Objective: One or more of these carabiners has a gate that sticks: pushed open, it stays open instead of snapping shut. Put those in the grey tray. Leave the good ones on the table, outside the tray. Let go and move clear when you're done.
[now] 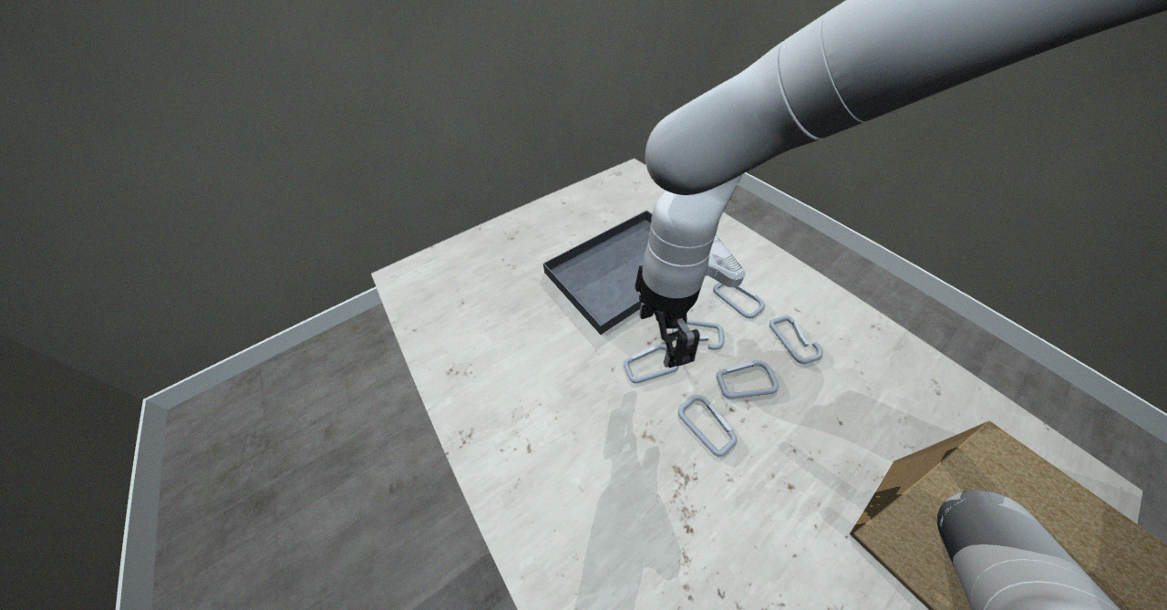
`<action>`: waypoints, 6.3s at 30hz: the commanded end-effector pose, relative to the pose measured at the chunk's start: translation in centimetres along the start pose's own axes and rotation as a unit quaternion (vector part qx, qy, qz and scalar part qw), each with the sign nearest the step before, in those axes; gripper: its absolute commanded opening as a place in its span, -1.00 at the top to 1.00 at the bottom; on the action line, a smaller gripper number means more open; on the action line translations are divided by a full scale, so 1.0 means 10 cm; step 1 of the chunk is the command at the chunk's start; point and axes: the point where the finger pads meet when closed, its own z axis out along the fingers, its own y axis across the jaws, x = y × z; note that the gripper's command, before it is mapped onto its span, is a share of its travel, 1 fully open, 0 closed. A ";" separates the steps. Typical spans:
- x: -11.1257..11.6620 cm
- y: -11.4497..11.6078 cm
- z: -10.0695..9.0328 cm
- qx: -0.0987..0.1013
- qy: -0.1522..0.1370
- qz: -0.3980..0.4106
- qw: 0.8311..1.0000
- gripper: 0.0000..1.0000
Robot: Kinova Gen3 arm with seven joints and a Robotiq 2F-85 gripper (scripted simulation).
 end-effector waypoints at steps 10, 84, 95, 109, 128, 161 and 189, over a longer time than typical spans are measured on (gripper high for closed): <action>0.43 -0.27 -0.01 0.001 -0.002 0.057 0.998 -1.00; 1.10 -0.32 -1.98 0.000 -0.001 0.116 0.993 -1.00; 1.10 -0.32 -1.98 0.000 -0.001 0.116 0.993 -1.00; 1.09 -0.32 -1.98 0.001 0.000 -0.059 0.998 -1.00; 1.09 -0.32 -1.98 0.002 0.002 -0.232 0.973 -1.00; 1.07 -0.32 -2.00 0.005 0.005 -0.552 0.834 -1.00; 1.44 -0.09 -1.62 0.006 0.005 -0.693 0.721 -1.00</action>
